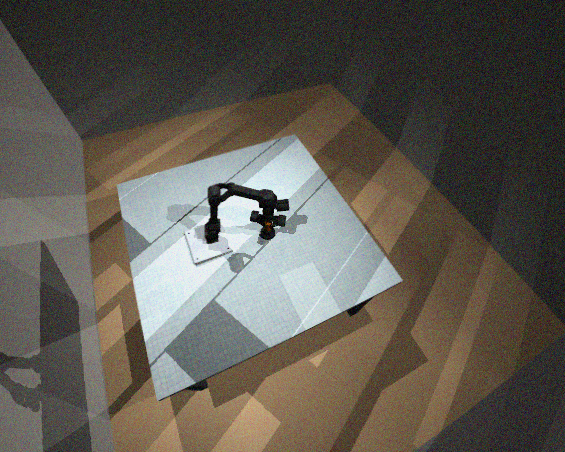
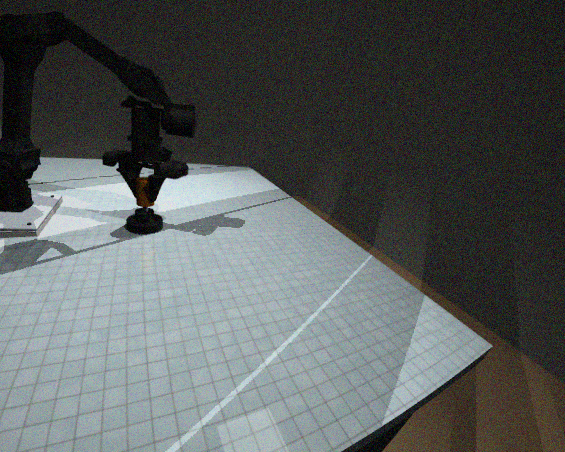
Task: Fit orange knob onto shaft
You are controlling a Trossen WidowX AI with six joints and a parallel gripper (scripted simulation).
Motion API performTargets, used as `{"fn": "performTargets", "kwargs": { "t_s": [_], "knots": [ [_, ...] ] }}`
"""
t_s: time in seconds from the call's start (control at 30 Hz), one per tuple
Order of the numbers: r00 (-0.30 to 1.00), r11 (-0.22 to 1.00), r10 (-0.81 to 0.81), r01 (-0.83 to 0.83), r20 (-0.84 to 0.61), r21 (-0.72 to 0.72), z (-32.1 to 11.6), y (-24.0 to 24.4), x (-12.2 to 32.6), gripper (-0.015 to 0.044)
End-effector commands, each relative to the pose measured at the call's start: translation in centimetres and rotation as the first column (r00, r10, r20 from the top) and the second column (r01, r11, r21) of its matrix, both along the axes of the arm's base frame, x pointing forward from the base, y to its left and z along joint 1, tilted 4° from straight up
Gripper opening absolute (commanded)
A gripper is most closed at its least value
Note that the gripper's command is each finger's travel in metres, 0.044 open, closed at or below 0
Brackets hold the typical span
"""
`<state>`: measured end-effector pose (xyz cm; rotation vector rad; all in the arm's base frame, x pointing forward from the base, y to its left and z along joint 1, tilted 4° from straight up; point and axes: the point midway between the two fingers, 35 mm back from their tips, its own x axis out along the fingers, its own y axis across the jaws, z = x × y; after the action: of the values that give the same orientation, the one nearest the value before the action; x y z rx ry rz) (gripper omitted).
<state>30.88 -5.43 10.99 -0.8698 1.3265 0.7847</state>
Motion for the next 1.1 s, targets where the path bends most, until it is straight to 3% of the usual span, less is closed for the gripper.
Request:
{"fn": "performTargets", "kwargs": {
  "t_s": [0.0,0.13,0.33,1.07],
  "knots": [
    [1.0,1.0,-0.005,0.005,0.006,0.0,0.35,-0.01,0.15,0.0],
    [1.0,1.0,-0.03,0.03,0.006,0.003,0.48,0.0,0.06,0.0],
    [0.977,0.977,-0.212,0.212,0.005,0.021,0.57,0.06,-0.31,0.0],
    [0.977,0.977,-0.212,0.212,0.004,0.021,-0.11,0.06,-0.33,0.0]
  ]
}}
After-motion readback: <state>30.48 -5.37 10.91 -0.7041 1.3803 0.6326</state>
